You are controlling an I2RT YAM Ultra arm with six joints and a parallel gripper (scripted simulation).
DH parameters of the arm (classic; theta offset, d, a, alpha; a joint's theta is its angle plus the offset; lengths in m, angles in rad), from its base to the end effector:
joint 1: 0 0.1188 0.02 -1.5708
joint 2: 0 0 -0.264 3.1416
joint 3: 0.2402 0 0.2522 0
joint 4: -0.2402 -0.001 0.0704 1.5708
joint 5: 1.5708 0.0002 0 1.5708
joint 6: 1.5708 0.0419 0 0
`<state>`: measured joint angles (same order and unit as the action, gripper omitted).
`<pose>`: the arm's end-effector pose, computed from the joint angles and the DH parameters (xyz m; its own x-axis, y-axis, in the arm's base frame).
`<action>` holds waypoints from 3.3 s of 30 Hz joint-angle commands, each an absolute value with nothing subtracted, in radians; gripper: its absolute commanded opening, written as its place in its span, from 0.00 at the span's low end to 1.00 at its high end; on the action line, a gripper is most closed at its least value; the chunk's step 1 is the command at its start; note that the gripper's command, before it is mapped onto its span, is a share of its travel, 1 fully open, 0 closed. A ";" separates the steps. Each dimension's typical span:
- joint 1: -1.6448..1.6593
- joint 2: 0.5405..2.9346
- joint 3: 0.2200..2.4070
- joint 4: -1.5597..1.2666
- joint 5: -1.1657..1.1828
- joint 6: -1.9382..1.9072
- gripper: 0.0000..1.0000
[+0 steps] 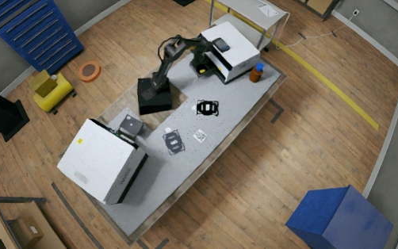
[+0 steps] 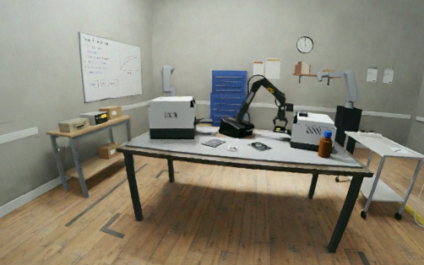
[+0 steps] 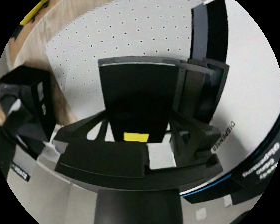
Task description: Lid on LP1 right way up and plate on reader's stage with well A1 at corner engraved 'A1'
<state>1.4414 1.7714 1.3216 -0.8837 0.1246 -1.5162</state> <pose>0.0487 0.3420 0.2161 0.9719 -0.2094 0.1078 -0.1787 -0.9538 -0.2413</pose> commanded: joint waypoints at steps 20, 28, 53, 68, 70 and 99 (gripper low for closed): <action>1.437 1.760 1.335 -0.890 0.109 -1.521 0.85; 1.441 1.741 1.352 -0.903 0.110 -1.518 0.85; 1.455 1.724 1.354 -0.910 0.110 -1.509 0.85; 1.454 1.724 1.376 -0.935 0.112 -1.507 0.85; 1.448 1.724 1.379 -0.937 0.114 -1.506 0.85; 1.464 1.710 1.392 -0.971 0.129 -1.504 0.85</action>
